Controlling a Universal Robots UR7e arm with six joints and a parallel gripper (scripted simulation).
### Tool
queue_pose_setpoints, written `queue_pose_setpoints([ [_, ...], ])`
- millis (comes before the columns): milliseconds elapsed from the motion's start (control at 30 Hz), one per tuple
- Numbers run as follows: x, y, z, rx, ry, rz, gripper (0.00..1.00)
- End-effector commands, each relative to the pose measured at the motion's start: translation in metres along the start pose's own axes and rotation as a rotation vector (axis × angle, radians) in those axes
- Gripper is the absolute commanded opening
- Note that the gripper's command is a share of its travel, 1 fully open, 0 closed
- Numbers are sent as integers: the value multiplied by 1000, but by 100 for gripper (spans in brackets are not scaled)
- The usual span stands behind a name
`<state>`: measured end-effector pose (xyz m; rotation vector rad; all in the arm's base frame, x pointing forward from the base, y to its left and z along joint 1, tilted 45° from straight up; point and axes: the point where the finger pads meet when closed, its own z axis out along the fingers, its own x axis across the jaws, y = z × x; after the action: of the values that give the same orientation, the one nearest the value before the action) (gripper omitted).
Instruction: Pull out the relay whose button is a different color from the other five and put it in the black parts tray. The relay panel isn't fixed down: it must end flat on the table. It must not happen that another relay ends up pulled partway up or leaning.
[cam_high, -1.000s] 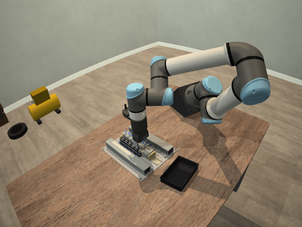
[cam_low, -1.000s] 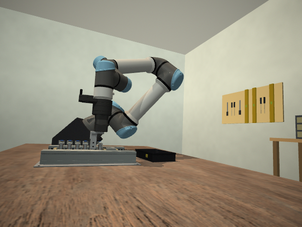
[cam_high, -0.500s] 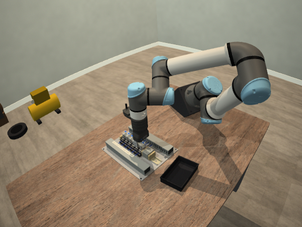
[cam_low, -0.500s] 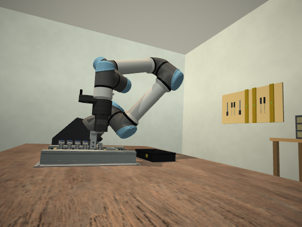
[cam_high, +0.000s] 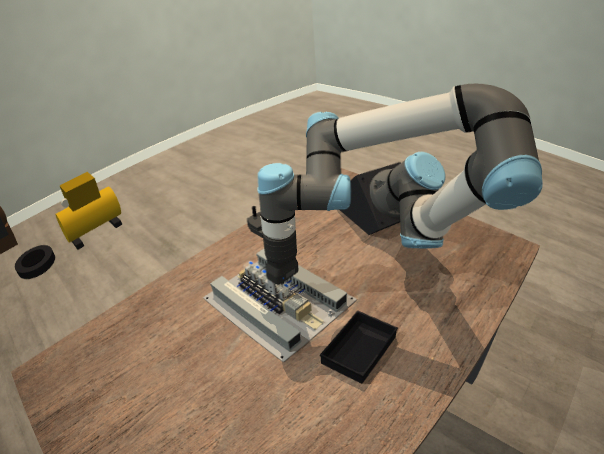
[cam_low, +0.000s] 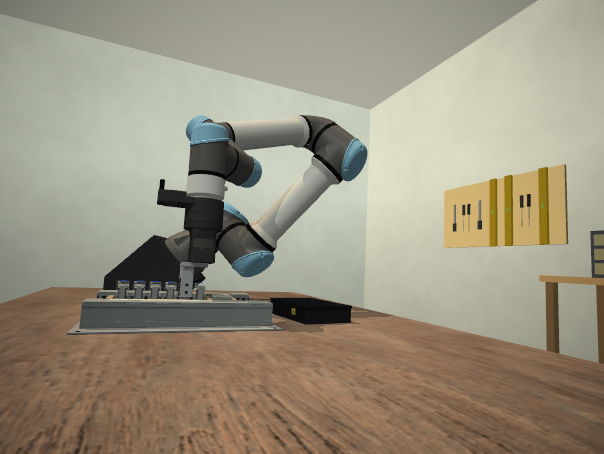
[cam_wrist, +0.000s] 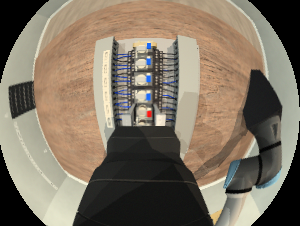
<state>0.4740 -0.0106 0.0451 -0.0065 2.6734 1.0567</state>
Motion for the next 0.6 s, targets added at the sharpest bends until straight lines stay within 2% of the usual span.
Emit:
queue_pose_setpoints([
  [0,0,0,-1,1,-13,0,0],
  [567,1,0,-1,1,-40,0,0],
])
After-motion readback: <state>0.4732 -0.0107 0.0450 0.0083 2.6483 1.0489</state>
